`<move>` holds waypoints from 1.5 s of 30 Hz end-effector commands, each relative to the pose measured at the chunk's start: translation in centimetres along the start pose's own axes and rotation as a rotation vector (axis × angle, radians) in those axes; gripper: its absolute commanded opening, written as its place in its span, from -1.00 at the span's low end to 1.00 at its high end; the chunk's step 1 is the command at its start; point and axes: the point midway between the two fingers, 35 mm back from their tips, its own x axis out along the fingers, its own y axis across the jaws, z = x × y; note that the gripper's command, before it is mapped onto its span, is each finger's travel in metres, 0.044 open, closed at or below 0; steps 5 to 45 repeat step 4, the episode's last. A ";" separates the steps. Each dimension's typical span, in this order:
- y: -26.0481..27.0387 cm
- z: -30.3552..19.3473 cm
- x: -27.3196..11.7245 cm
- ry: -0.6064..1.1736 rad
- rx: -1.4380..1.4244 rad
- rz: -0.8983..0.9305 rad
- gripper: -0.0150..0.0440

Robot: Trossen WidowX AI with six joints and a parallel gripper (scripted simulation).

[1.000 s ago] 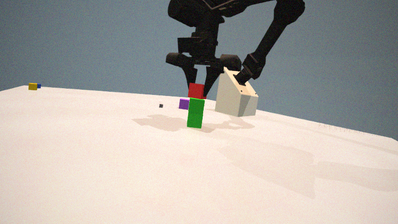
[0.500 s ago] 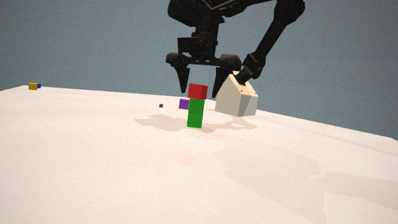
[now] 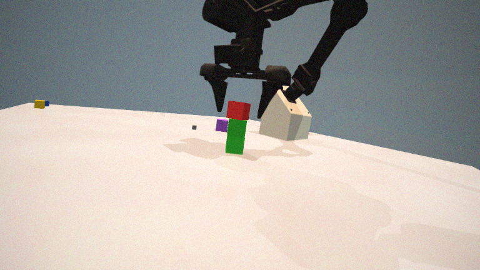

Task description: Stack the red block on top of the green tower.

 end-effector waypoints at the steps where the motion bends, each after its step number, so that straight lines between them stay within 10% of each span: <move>1: 0.0 0.0 0.1 0.001 0.000 0.001 1.00; 45: 0.0 0.0 0.1 0.001 0.000 0.001 1.00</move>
